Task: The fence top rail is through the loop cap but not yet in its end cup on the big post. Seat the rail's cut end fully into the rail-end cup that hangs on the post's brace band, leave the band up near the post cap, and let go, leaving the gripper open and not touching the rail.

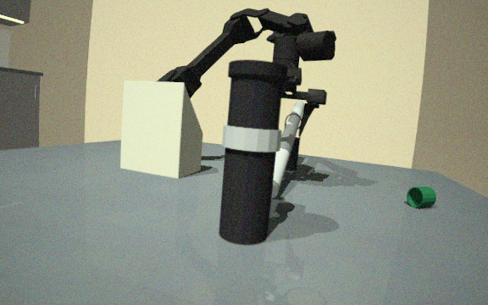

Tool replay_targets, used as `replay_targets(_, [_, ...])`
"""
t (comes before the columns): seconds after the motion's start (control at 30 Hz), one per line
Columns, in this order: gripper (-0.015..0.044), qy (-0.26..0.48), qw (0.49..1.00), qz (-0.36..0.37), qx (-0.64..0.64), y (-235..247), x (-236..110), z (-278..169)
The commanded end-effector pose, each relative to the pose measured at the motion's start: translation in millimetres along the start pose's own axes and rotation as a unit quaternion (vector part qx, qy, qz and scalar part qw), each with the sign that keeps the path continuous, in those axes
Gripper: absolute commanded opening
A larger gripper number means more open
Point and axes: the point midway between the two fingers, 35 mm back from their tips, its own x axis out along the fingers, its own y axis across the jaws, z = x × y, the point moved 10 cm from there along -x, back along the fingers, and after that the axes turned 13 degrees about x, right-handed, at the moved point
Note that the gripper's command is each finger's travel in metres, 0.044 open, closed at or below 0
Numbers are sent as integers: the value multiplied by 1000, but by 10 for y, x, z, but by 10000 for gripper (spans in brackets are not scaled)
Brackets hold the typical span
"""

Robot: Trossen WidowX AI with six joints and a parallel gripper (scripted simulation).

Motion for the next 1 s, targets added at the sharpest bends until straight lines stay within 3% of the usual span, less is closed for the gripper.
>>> replay_targets(0.0, [440, 1, 1000, 3, 3, -2, 85, 3])
replay_targets(0.97, [440, 2, 1000, 3, 3, 13, 532, 2])
